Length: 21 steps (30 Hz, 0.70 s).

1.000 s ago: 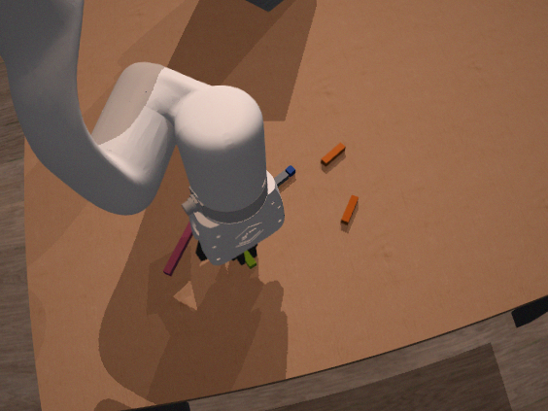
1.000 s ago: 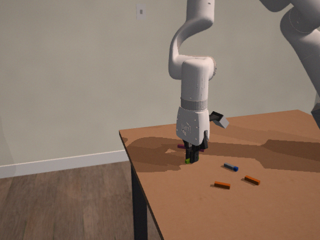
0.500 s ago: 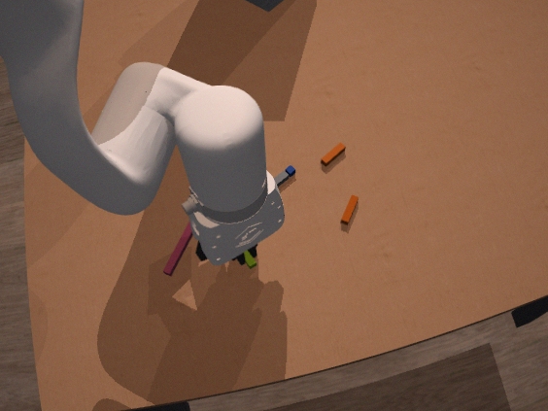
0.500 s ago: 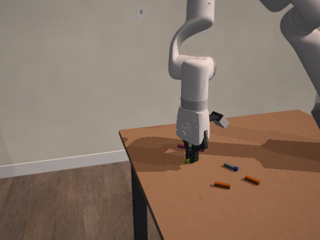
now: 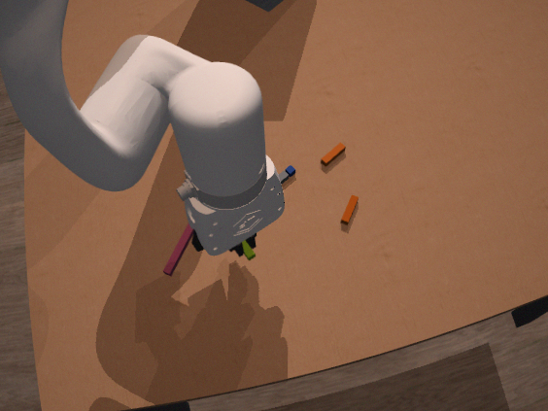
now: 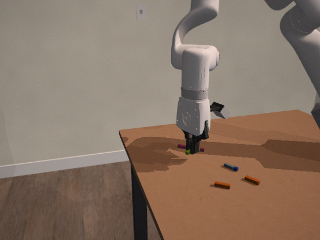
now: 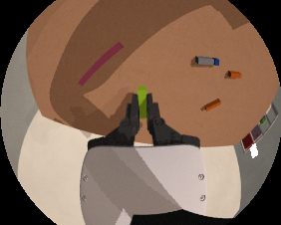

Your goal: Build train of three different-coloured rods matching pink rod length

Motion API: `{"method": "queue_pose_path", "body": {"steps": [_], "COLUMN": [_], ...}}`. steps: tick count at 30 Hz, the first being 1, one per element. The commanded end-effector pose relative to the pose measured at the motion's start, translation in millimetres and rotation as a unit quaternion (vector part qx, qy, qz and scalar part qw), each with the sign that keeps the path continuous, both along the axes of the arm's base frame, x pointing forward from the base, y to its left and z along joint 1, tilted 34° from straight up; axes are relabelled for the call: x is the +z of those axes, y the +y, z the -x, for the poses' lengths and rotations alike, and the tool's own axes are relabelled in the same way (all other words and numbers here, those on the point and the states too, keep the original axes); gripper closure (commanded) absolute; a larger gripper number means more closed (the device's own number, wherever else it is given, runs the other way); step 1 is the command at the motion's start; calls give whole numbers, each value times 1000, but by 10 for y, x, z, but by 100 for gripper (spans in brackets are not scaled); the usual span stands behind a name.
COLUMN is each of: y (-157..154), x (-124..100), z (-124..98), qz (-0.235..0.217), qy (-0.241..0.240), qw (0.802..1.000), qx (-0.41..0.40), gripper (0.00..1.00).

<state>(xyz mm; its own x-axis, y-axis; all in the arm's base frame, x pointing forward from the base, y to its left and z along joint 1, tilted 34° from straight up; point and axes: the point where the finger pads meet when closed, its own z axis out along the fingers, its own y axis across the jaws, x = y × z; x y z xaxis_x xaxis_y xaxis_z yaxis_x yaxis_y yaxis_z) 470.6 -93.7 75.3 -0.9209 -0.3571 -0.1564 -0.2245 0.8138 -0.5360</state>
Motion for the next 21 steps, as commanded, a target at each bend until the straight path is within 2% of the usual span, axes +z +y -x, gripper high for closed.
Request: {"method": "queue_pose_path", "body": {"steps": [1, 8, 21], "y": [121, 303, 321], "x": [229, 559, 591], "z": [71, 198, 211], "qz": [0, 0, 0], "qy": [-1, -1, -1], "qw": [1000, 1000, 1000], "qx": [0, 0, 0], "gripper": [96, 96, 96]}}
